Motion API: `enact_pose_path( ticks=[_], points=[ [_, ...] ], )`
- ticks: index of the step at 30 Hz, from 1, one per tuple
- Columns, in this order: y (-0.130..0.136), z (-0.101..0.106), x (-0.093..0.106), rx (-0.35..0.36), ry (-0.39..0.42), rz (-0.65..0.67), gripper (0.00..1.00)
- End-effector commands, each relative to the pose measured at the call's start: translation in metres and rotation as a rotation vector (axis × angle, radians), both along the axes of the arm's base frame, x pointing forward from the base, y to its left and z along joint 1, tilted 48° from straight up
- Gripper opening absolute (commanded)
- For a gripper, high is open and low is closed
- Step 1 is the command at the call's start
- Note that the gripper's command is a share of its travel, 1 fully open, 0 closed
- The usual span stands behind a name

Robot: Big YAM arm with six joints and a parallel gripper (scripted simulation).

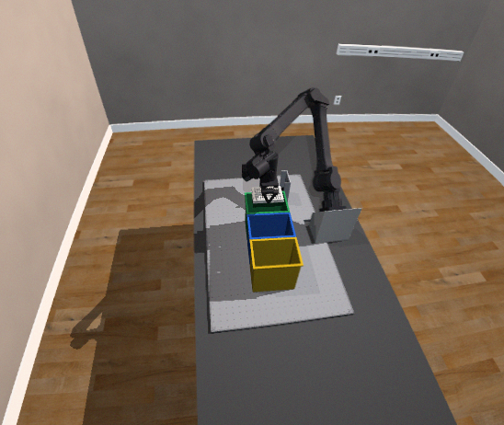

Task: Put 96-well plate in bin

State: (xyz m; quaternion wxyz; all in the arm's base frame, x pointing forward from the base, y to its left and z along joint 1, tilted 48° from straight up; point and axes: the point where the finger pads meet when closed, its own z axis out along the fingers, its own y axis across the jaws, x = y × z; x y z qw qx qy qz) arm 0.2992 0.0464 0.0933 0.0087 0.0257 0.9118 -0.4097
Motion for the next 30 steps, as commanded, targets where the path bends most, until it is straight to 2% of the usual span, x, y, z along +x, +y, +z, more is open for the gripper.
enact_pose_path(
  ticks=[1,8,9,11,28,30],
  points=[
    [0.008,0.006,0.009,0.014,-0.025,0.007,0.00],
    [0.008,0.006,0.009,0.014,-0.025,0.007,0.00],
    [0.007,0.002,0.003,0.013,-0.020,0.025,0.00],
    [-0.005,-0.001,0.003,0.009,-0.014,0.000,0.00],
    [-0.025,-0.018,0.003,0.005,-0.009,0.000,0.00],
    [-0.021,-0.014,0.011,0.016,-0.027,-0.001,0.00]
  ],
)
